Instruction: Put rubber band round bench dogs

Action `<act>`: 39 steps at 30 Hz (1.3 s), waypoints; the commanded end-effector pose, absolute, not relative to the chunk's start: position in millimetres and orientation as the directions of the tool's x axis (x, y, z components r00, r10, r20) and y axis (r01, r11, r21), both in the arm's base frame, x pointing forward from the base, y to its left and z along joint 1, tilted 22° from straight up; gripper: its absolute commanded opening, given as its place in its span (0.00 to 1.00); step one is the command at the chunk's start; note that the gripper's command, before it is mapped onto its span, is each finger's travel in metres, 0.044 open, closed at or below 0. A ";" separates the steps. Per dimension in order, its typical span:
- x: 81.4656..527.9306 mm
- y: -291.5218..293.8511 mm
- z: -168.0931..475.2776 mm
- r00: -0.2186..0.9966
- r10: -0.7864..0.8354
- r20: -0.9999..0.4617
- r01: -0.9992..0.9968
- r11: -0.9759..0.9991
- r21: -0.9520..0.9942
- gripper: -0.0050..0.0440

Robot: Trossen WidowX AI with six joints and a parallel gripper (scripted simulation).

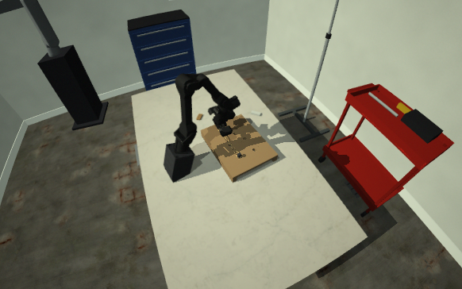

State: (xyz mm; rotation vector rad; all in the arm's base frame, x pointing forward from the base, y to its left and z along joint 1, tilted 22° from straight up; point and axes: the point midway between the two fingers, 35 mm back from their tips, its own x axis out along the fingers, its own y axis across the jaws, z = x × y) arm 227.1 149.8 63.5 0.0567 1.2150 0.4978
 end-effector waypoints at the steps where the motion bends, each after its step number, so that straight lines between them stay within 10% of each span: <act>1: 232.5 156.2 67.6 0.275 0.382 -0.882 -0.337 0.898 0.284 0.00; 39: 237.5 166.8 50.6 0.360 0.154 -0.920 -0.259 0.964 0.060 0.00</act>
